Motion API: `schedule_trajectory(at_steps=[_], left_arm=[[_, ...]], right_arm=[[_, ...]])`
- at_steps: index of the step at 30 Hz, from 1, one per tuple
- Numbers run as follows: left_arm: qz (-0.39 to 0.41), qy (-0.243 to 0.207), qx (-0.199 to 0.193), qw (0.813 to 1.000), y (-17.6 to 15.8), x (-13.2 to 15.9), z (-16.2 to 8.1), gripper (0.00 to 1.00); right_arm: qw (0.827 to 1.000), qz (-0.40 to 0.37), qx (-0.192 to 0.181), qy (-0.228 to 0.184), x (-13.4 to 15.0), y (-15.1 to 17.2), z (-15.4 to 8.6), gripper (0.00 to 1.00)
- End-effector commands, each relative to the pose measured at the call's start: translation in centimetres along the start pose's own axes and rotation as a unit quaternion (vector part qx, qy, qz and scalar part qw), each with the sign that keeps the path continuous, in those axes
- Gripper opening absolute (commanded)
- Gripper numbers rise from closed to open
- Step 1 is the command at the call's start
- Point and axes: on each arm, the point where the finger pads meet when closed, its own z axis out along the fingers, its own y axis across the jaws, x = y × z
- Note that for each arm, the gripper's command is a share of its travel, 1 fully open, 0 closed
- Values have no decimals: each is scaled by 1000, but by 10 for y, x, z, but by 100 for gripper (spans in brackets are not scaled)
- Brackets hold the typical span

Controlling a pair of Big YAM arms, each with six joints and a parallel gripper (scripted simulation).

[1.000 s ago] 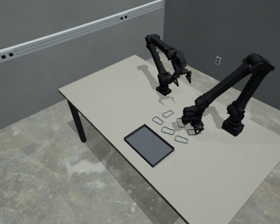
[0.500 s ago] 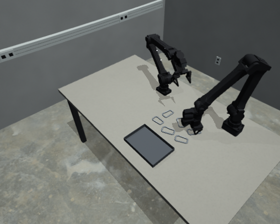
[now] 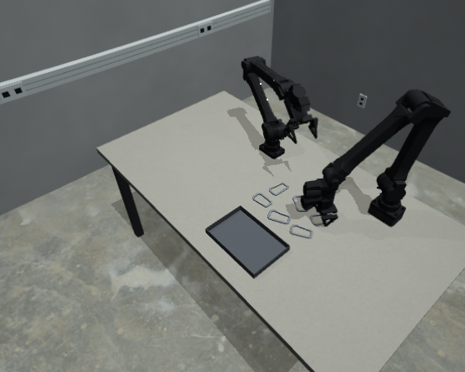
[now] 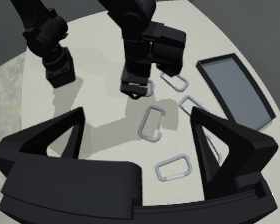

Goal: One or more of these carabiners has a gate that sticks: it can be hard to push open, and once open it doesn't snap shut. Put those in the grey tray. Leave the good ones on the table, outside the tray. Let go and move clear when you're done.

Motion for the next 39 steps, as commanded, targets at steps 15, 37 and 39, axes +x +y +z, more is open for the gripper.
schedule_trajectory(at_steps=[15,37,39], left_arm=[[32,-107,10,994,-1,-2,-28,100],[63,-317,21,946,-2,-1,-79,100],[63,-317,21,946,-2,-1,-79,100]], right_arm=[[1000,-1,-1,0,-3,0,0,100],[1000,-1,-1,0,-3,0,0,100],[1000,-1,-1,0,-3,0,0,100]])
